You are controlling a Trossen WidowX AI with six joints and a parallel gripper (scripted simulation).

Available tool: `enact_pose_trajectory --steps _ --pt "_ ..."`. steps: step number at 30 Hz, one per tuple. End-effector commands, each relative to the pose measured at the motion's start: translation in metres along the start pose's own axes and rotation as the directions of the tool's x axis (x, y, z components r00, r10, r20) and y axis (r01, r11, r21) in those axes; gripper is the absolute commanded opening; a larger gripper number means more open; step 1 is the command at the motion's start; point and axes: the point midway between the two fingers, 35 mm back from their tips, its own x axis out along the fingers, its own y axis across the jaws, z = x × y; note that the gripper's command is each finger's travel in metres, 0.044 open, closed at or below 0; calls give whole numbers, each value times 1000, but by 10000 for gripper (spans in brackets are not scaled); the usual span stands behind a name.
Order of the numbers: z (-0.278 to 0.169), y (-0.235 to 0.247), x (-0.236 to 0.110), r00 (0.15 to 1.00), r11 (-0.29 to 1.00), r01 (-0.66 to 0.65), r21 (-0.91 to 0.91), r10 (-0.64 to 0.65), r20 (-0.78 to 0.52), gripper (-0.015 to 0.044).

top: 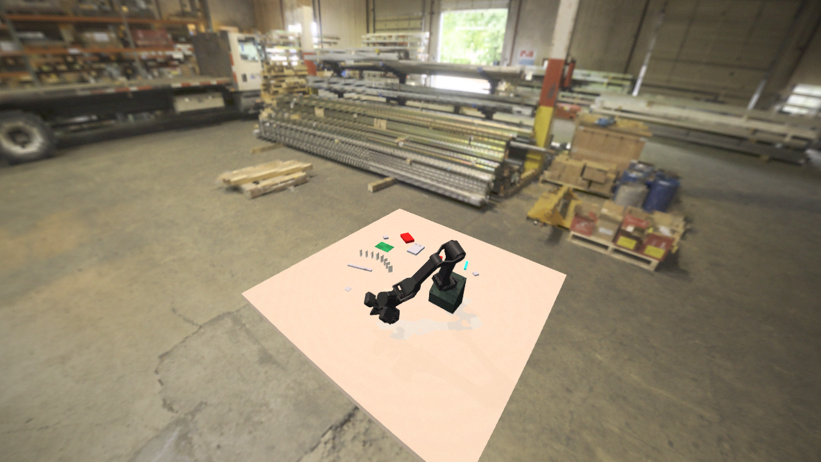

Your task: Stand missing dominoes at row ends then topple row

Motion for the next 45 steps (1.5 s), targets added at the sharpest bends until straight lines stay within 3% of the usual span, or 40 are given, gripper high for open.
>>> enact_pose_trajectory --steps 1,6,12,16,19,21,23,25,45 --pt "-71 17 23 957 857 -120 501 234 -172 0" --pt "-121 30 23 887 589 -37 807 391 -244 0" --pt "-173 48 10 782 73 225 972 582 -225 0" --pt "-202 57 -5 723 -335 465 819 677 -134 0" --pt "-218 59 -19 703 -581 612 536 710 -33 0" --pt "-227 59 -27 704 -680 670 298 709 38 0" --pt "-236 56 -35 714 -721 691 50 692 105 0" --pt "-238 55 -38 720 -722 691 -38 682 128 0" --pt "-238 55 -38 720 -722 691 -38 682 128 0"
